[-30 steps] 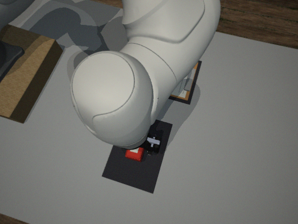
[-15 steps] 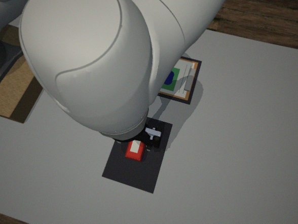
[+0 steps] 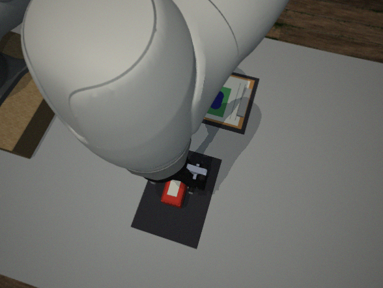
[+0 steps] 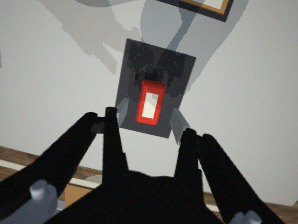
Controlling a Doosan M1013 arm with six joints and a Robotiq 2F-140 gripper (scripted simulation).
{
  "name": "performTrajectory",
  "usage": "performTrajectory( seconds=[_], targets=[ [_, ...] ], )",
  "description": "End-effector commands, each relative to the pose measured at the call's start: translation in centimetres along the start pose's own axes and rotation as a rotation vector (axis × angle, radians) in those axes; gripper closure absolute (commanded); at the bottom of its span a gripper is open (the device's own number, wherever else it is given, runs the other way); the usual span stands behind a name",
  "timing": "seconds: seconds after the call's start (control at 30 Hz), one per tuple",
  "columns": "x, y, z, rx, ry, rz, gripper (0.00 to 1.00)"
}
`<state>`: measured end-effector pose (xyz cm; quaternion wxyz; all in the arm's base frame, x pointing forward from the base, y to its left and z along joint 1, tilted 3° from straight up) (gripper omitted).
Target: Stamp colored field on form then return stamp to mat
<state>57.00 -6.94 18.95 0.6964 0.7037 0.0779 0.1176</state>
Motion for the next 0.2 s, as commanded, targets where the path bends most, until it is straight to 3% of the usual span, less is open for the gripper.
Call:
performTrajectory(
  seconds=[0.0, 0.17],
  targets=[
    [0.0, 0.01, 0.0, 0.0, 0.0, 0.0, 0.5],
    [0.0, 0.01, 0.0, 0.0, 0.0, 0.0, 0.5]
  ],
)
Point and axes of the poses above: the point where the finger pads meet when closed, its own y axis back along the fingers, its own x axis across the jaws, z = x × y, the point moved 8 cm from there along y, back along the fingers, and after that the axes turned 8 degrees about y, right-handed, at the moved point
